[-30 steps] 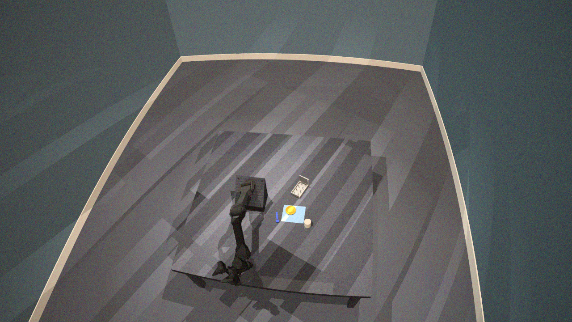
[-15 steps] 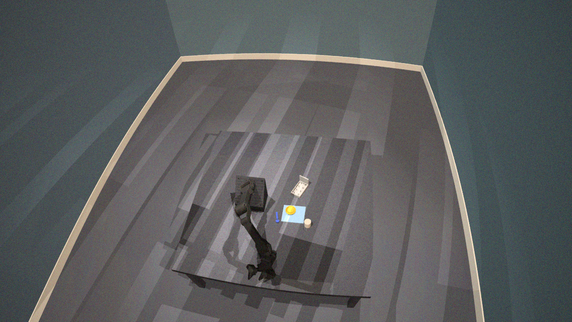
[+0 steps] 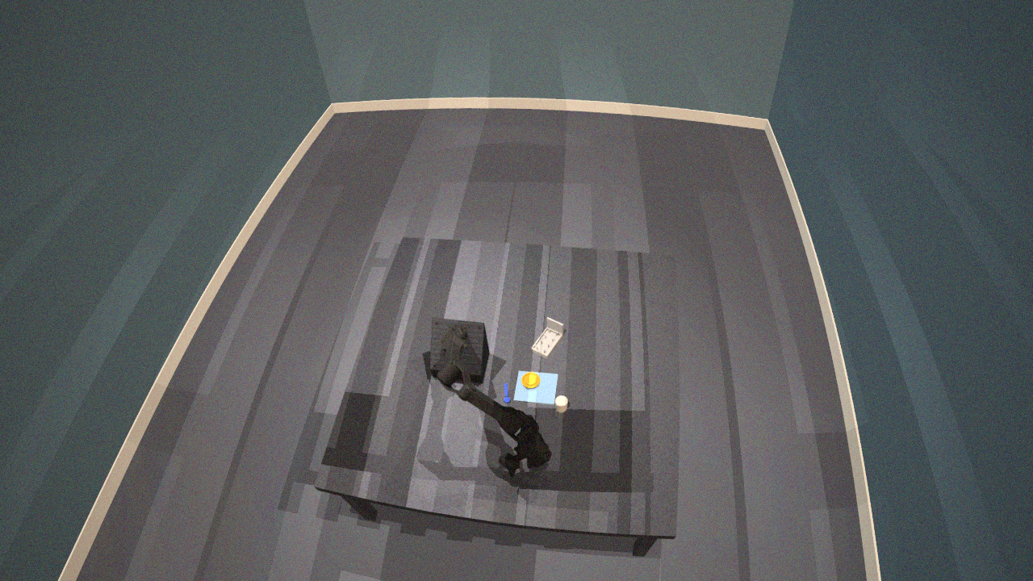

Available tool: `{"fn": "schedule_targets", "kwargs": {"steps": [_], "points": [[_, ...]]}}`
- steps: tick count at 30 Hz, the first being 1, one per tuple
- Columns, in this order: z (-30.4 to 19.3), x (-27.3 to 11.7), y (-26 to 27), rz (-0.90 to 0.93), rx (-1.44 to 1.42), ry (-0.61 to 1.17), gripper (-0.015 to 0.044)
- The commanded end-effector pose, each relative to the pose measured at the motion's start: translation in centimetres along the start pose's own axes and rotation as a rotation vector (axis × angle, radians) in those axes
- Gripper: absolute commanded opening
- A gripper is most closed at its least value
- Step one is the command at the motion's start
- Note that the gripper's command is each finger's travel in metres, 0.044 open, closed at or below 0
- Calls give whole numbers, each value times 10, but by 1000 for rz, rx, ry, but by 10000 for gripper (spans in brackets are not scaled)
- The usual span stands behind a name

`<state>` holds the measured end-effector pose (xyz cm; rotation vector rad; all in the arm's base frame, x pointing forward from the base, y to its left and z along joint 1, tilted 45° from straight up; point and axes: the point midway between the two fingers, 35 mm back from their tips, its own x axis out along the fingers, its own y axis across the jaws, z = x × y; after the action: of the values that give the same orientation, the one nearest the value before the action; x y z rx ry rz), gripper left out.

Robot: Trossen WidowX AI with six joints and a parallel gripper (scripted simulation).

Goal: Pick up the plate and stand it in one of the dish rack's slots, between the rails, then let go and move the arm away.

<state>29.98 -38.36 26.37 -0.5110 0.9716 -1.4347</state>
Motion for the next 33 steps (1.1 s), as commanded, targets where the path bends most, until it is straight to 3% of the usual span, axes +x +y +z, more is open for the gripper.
{"fn": "schedule_targets", "kwargs": {"steps": [1,9,16,27,33], "points": [[-11,-26,49,106,-62,-16,400],[-60,-92,142,318,-225,-26,400],[-120,-144,192,452,-345,0,400],[-218,-206,224,559,-610,45,400],[-223,-208,225,562,-627,48,400]]}}
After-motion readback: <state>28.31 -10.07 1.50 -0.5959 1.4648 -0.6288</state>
